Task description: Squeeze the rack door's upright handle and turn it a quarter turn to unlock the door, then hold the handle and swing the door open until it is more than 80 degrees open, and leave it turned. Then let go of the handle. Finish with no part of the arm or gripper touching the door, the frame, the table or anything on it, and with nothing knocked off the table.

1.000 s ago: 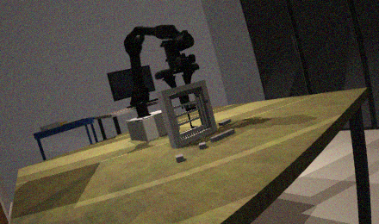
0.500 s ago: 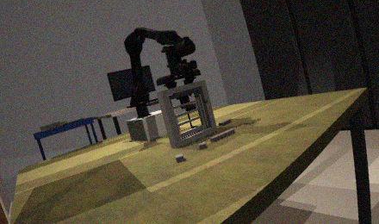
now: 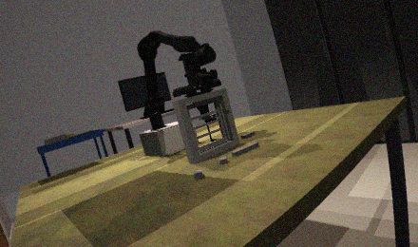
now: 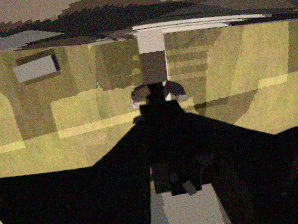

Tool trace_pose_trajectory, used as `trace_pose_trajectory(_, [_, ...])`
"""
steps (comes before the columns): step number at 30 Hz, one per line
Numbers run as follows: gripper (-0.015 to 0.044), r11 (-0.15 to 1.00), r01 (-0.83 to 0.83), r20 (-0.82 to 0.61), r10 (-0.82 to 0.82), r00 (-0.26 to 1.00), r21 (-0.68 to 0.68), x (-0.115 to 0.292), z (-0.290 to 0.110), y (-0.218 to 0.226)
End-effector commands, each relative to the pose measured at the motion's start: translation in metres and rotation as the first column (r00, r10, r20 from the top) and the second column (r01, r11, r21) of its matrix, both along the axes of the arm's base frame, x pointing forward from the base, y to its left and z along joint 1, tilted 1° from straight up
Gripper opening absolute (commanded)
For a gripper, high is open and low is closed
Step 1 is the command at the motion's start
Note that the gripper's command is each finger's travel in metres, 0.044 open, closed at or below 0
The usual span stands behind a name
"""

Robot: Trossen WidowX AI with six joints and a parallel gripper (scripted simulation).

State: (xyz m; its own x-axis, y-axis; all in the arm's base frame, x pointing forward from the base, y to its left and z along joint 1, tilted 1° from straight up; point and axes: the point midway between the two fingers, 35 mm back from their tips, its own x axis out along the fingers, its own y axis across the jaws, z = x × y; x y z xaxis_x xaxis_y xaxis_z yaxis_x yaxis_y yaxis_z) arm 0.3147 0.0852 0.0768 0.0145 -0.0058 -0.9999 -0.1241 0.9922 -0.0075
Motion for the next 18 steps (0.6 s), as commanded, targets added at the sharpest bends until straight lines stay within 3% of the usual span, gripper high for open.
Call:
trace_pose_trajectory(1, [0.0078, 1.0, 0.003, -0.002, -0.003, 1.0, 0.0, -0.0003, -0.001, 0.0])
trace_pose_trajectory(14, [0.0016, 1.0, -0.005, -0.002, 0.005, 1.0, 0.0, -0.0003, -0.001, 0.0])
trace_pose_trajectory(18, [0.0016, 0.986, -0.167, -0.003, 0.167, 0.986, -0.002, -0.0003, -0.001, 0.0])
